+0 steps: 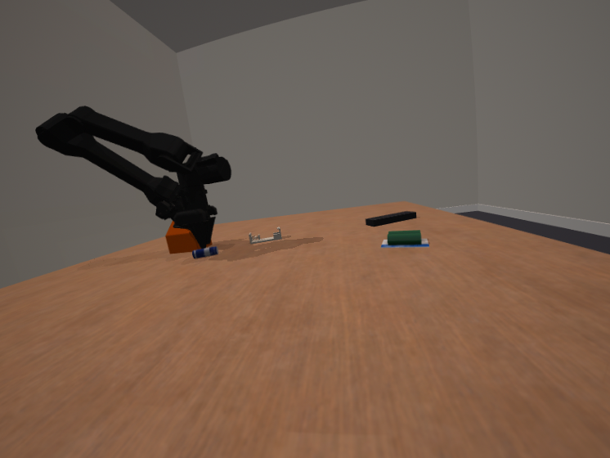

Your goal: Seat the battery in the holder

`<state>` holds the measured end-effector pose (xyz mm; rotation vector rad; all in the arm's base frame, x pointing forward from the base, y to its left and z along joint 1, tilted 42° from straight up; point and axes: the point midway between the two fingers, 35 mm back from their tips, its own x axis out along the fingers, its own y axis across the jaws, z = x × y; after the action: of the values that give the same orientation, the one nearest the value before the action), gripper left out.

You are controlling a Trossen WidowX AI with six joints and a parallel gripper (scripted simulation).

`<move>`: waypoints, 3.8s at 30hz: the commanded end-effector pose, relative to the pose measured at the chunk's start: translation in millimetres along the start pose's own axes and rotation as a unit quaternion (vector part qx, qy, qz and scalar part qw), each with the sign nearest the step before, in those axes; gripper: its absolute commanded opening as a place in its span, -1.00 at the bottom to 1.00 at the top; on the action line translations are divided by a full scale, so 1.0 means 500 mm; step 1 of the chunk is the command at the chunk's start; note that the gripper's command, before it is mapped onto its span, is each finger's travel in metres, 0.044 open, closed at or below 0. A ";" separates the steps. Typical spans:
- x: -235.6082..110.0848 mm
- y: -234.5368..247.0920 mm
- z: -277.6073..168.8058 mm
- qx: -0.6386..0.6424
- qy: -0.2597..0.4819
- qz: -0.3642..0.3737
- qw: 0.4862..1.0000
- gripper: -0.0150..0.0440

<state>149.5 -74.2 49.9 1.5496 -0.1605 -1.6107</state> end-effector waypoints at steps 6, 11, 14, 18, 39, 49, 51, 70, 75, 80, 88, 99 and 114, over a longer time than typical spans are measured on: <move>0.031 -0.004 0.007 -0.006 -0.005 0.000 1.000 0.30; 0.046 -0.003 0.010 -0.006 -0.006 0.002 1.000 0.30; 0.051 -0.003 0.011 -0.006 -0.006 0.003 1.000 0.30; 0.051 -0.003 0.011 -0.006 -0.006 0.003 1.000 -0.05; -0.026 -0.005 0.006 -0.006 -0.005 -0.001 1.000 -0.25; -0.057 -0.002 -0.012 -0.106 -0.005 0.000 0.994 -0.25; -0.061 -0.001 -0.024 -0.163 -0.004 -0.001 0.987 -0.25; -0.091 -0.026 -0.148 -0.648 0.006 -0.003 0.761 -0.25; -0.097 -0.038 -0.179 -0.749 0.008 -0.002 0.662 -0.25; -0.101 -0.054 -0.211 -0.835 0.008 -0.002 0.550 -0.25; -0.105 -0.084 -0.260 -0.937 0.010 -0.001 0.350 -0.25; -0.103 -0.136 -0.322 -0.999 0.008 -0.002 0.053 -0.25; -0.074 -0.141 -0.333 -0.999 0.008 0.038 0.035 -0.25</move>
<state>254.2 75.1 1.9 -0.9204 1.4318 -0.1629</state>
